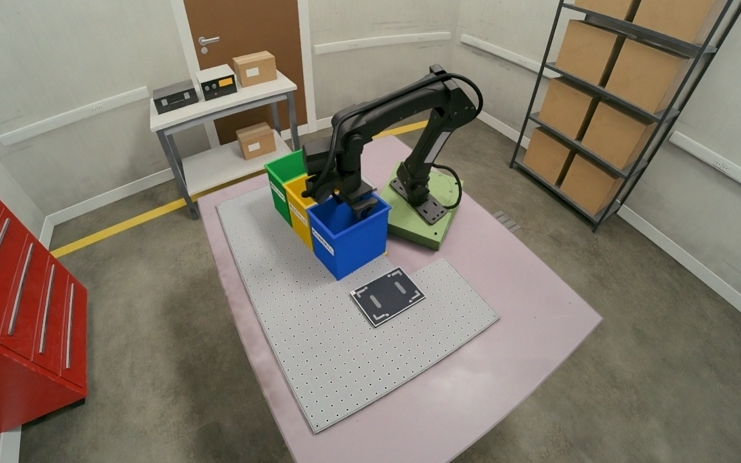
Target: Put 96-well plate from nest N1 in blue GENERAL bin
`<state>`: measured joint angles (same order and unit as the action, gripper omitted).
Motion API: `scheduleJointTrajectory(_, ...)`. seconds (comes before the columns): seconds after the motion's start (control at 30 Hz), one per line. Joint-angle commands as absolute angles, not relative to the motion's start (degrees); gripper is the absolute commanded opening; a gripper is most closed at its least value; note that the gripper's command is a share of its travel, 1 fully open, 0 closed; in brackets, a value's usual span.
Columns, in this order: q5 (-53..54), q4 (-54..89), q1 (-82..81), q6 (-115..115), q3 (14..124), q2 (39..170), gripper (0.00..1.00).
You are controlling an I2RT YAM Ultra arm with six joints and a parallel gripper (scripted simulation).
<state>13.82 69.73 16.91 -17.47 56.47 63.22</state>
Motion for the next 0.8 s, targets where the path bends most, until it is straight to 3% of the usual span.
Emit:
scheduleJointTrajectory(0.0,13.68,69.08,16.96,-17.13,59.12,63.64,0.99)
scheduleJointTrajectory(0.57,13.68,69.08,16.96,-17.13,59.12,63.64,0.99)
scheduleJointTrajectory(0.6,13.68,69.08,16.96,-17.13,59.12,63.64,0.82)
scheduleJointTrajectory(0.77,13.68,69.08,16.96,-17.14,59.12,63.64,0.82)
